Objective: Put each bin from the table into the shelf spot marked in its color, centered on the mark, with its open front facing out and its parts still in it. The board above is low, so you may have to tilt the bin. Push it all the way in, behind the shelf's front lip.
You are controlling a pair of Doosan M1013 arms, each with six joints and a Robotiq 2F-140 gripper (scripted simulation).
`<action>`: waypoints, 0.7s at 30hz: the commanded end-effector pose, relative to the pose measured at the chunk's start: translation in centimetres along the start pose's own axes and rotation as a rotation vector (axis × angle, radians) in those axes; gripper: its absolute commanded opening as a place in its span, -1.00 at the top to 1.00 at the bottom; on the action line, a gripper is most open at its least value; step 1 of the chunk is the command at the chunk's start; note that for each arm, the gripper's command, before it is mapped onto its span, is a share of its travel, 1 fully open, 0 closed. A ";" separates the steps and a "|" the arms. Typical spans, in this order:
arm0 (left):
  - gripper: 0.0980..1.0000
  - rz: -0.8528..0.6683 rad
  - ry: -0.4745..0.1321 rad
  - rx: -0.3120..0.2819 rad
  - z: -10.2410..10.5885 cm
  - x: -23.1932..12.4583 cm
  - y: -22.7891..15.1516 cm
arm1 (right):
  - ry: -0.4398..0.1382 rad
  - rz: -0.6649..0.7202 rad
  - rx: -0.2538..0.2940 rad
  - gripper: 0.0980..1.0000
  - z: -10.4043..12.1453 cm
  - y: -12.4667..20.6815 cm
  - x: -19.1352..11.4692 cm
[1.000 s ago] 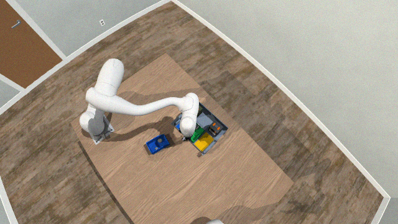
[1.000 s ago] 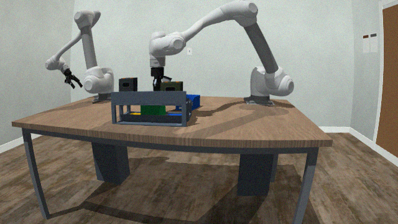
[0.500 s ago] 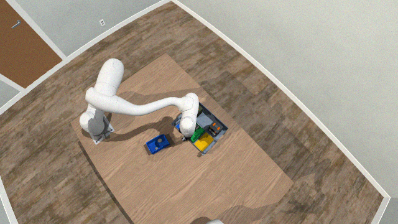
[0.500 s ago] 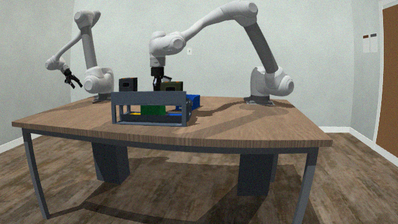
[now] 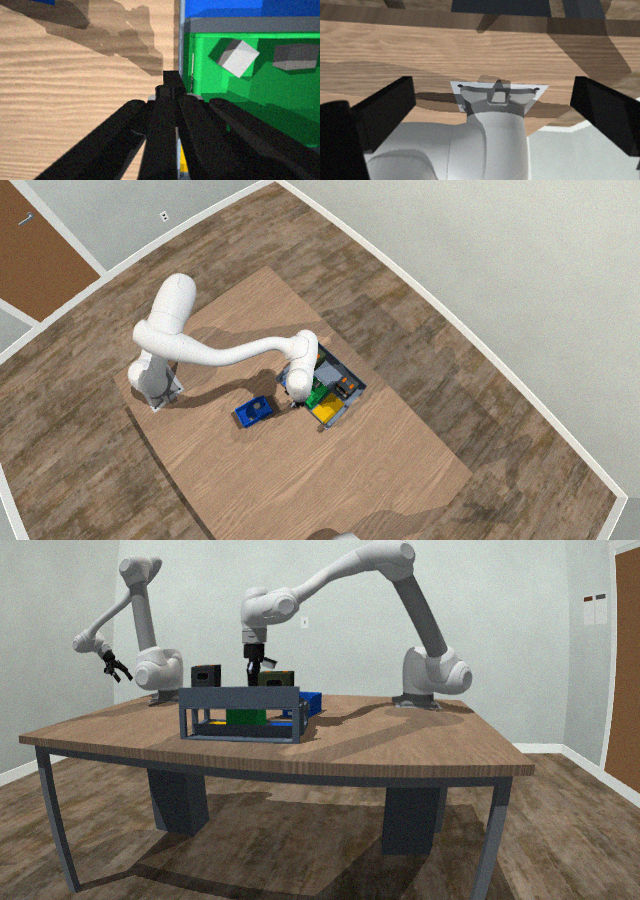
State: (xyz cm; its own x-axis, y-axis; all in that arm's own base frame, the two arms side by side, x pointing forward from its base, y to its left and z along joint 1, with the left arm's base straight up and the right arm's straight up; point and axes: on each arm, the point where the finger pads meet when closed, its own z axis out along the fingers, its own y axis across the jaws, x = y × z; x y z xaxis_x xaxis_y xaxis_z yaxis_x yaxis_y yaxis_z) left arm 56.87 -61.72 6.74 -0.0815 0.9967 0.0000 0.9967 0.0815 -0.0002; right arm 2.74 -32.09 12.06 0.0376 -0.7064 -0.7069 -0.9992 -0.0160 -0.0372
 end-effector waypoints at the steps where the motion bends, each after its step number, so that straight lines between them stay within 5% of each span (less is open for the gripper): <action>1: 1.00 0.000 -0.001 -0.001 -0.3 0.0 -0.2 | 0.001 0.000 0.000 -1.00 0.0 0.0 0.0; 21: 1.00 0.000 -0.001 -0.001 -1.8 0.0 -0.4 | 0.001 0.000 0.000 -1.00 0.0 0.0 0.0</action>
State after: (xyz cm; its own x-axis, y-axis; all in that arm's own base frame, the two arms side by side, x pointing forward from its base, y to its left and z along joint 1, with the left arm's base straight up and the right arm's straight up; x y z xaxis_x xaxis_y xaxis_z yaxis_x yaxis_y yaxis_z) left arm 56.41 -61.75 8.04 -0.0815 0.9967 0.0001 0.9967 0.0815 -0.0003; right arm 2.74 -32.09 12.06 0.0376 -0.7064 -0.7069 -0.9992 -0.0160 -0.0372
